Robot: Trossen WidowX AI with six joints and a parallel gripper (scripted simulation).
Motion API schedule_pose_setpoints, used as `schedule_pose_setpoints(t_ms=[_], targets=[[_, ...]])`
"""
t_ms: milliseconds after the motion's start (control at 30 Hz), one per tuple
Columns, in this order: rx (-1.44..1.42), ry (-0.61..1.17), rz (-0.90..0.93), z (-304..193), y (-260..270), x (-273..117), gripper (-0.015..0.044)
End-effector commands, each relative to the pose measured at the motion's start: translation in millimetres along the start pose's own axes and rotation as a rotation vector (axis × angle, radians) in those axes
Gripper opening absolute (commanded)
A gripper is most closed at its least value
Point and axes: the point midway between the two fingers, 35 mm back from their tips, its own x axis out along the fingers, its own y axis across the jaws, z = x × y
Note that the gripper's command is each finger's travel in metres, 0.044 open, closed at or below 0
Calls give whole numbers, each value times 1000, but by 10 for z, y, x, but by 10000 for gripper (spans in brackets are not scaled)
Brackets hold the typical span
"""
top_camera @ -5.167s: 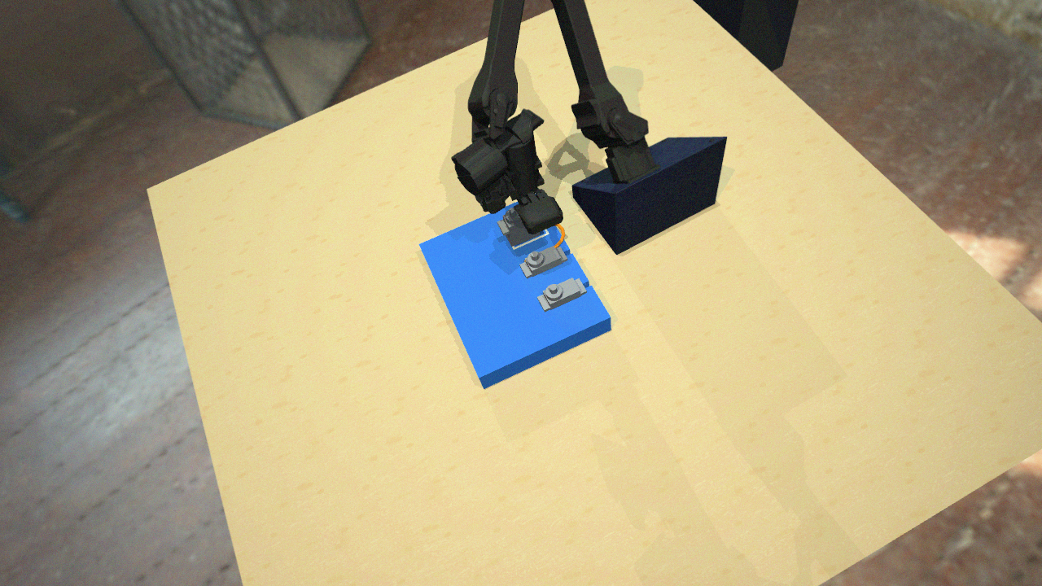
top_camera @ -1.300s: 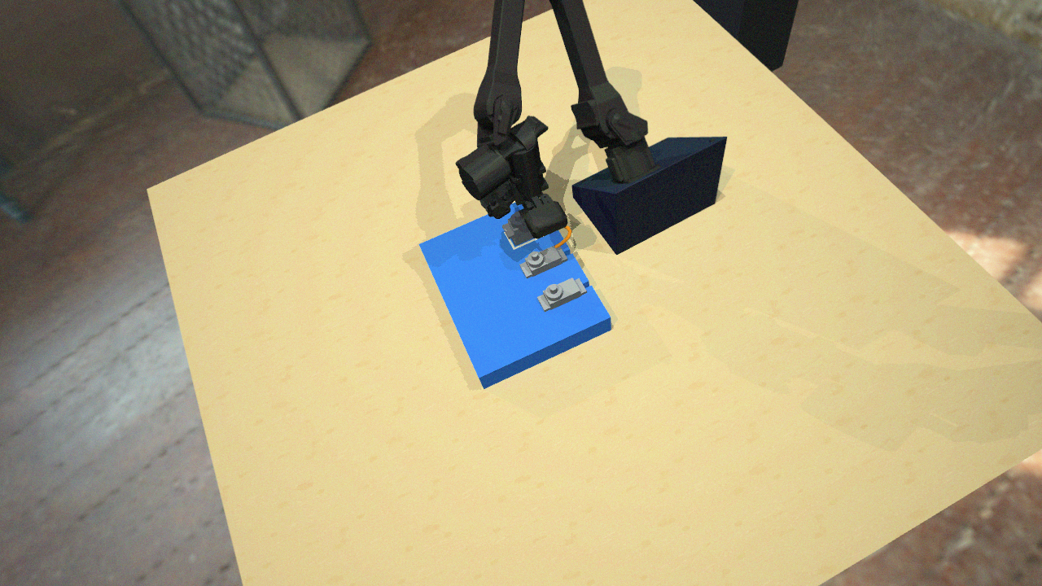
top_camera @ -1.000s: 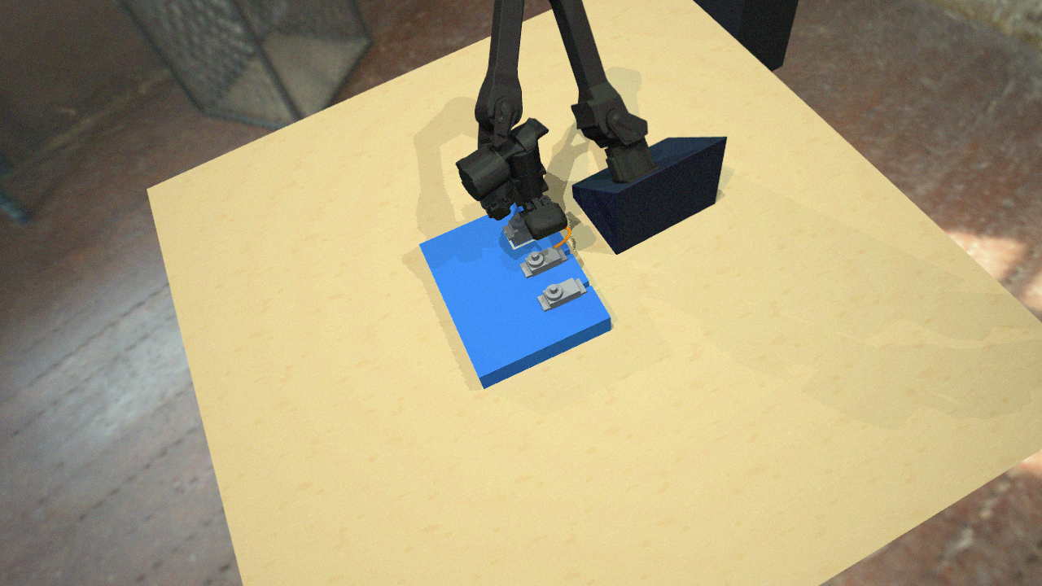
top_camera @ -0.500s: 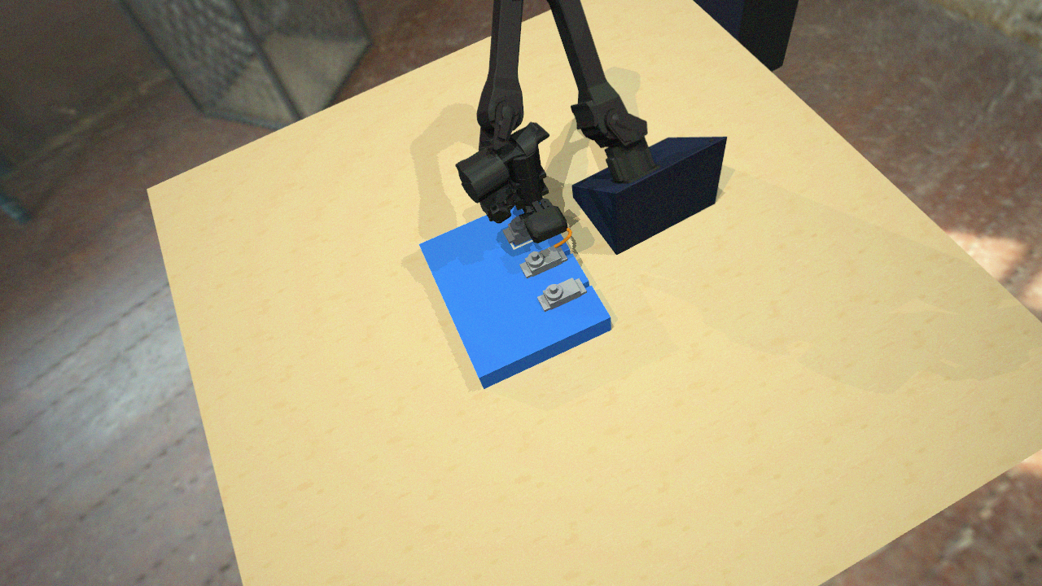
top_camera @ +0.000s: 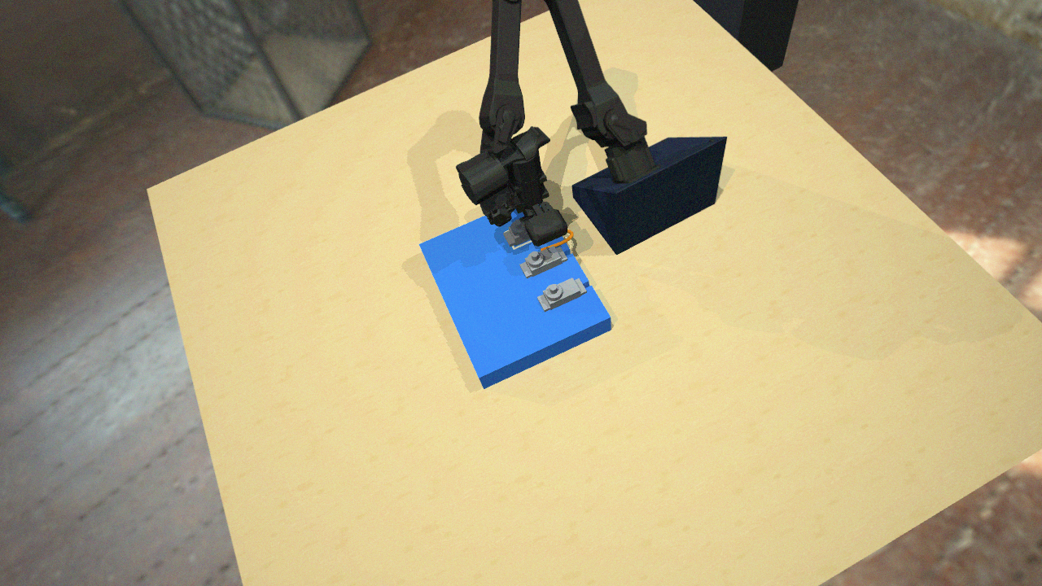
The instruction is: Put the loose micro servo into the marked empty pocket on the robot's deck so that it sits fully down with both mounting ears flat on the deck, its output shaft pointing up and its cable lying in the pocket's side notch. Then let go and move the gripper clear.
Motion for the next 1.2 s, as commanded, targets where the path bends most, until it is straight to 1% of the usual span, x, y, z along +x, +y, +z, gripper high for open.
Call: schedule_pose_setpoints(t_ms=[0,133,367,467,633,833,867,967,1133,1167], targets=[[-3,9,0,-27,13,42,0],[-3,9,0,-27,13,50,0],[-2,8,0,10,-1,15,184],[-3,8,1,15,2,-36,187],[-3,9,2,-32,9,-324,187],[-3,9,2,-45,22,-339,187],[-15,13,-4,-34,23,-311,214],[-13,12,-3,107,16,-388,292],[-7,8,1,549,1,-634,424],[-5,8,2,642,-1,-687,440]])
